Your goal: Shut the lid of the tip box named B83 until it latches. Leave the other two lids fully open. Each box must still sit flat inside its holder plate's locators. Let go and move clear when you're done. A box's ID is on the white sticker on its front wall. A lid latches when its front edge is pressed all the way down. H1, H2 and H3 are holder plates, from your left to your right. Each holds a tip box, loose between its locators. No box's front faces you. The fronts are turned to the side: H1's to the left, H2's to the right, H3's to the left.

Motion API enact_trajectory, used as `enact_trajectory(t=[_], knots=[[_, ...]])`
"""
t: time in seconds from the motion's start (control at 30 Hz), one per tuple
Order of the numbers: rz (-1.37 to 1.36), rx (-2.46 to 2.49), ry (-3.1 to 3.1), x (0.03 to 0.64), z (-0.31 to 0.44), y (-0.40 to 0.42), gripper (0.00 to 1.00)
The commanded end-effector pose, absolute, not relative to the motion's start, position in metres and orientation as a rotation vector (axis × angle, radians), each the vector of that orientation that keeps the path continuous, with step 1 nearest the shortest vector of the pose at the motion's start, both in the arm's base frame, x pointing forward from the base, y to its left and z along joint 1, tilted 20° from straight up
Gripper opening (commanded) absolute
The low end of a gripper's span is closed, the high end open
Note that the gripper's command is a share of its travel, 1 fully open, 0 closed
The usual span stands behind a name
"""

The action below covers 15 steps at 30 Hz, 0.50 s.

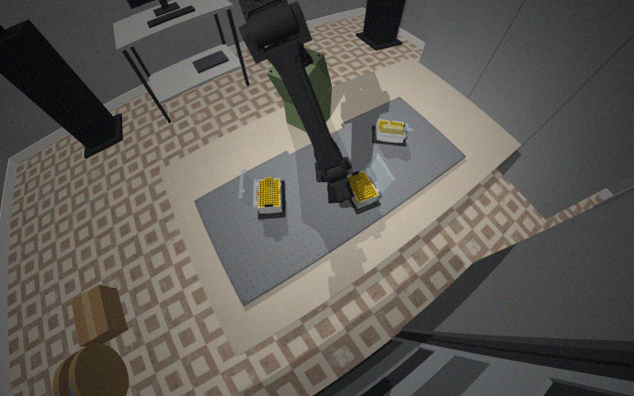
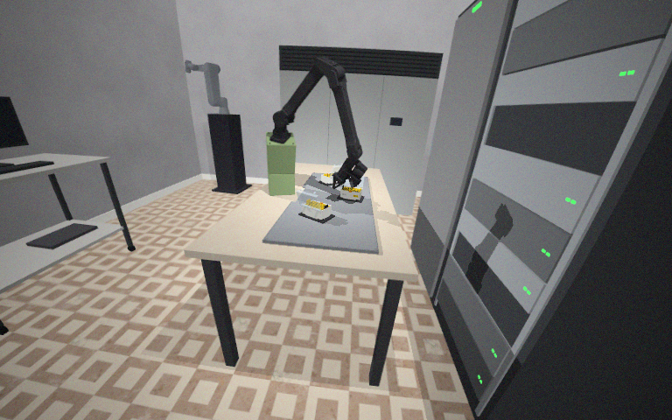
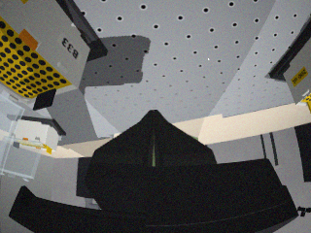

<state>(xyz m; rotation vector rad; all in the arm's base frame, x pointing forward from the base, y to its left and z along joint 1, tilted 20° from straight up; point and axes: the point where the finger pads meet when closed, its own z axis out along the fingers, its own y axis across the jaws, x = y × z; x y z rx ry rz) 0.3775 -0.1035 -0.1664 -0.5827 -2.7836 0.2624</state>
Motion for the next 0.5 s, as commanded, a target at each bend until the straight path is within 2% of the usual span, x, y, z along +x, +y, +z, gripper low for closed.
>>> enact_trajectory(t=[0.0, 0.23, 0.47], knots=[[0.259, -0.572, -2.789, 0.383, -0.189, -0.112, 0.0], [0.259, -0.571, -2.787, 0.386, -0.213, -0.12, 0.0], [0.264, -0.565, -2.817, 0.397, -0.203, -0.116, 0.0]])
